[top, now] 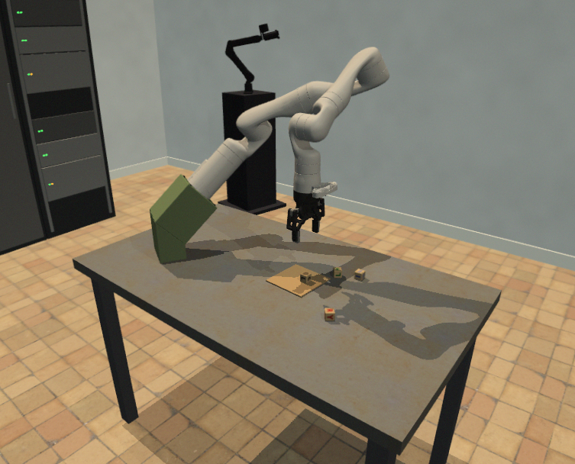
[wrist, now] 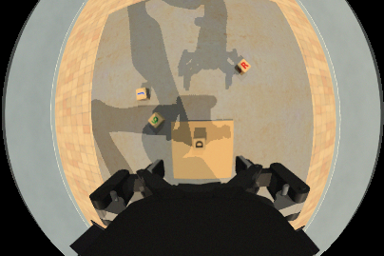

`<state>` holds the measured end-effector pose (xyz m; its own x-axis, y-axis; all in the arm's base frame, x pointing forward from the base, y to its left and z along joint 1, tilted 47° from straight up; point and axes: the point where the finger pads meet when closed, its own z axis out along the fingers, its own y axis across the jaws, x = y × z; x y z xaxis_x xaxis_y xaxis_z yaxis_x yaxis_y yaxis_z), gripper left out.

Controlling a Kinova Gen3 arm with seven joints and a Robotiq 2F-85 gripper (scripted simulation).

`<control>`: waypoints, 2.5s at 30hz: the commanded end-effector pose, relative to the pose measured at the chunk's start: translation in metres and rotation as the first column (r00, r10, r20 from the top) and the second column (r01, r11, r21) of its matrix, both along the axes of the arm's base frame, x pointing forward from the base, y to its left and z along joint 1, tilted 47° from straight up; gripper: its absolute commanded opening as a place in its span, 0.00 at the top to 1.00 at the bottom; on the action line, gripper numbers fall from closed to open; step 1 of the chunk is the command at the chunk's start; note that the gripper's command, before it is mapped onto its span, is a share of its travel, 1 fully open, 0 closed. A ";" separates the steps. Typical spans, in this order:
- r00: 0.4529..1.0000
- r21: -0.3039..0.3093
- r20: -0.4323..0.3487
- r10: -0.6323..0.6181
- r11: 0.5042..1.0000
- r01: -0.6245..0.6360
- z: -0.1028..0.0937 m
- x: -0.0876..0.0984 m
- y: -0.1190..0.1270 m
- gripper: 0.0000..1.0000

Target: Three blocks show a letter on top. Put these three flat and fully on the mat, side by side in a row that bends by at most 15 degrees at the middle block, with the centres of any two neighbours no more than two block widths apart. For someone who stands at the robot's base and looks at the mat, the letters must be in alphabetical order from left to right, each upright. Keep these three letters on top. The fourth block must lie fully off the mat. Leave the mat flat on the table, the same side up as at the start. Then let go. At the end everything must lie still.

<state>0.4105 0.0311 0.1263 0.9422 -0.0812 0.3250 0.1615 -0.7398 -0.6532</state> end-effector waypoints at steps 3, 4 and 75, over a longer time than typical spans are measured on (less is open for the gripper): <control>1.000 -0.001 0.002 -0.001 1.000 0.001 0.001 0.000 -0.001 0.00; 1.000 -0.001 0.002 -0.001 1.000 0.001 0.001 0.000 -0.001 0.00; 0.568 -0.466 0.468 0.676 0.736 -0.491 -0.013 0.005 0.009 0.00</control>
